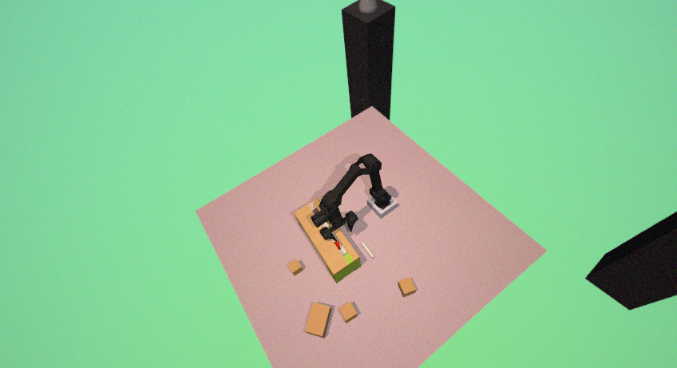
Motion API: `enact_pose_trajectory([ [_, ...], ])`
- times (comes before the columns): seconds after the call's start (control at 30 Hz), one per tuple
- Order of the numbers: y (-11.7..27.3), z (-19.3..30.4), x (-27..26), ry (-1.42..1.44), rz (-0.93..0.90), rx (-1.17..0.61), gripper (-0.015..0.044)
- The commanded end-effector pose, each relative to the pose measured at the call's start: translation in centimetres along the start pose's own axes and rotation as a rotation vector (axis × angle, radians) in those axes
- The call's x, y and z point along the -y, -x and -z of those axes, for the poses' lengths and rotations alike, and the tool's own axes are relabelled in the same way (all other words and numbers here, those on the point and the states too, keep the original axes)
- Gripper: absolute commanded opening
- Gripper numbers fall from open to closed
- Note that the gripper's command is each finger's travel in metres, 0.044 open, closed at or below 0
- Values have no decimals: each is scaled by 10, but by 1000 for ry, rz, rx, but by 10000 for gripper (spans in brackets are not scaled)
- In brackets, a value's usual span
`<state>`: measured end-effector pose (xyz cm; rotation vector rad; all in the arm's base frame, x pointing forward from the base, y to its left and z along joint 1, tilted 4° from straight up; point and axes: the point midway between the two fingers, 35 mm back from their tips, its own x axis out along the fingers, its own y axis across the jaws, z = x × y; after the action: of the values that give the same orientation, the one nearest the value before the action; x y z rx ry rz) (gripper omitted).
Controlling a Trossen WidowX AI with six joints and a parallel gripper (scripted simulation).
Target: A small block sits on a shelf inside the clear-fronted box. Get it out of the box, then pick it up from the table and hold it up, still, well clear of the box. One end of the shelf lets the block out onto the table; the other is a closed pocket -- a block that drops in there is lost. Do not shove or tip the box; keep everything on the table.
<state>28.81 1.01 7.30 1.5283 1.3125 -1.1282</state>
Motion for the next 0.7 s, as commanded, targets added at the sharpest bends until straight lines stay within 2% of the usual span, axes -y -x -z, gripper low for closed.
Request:
enact_pose_trajectory([
  [0.0,-1,4,0,-4,-2,-1,400],
  [0.67,-8,23,0,-4,-2,-3,400],
])
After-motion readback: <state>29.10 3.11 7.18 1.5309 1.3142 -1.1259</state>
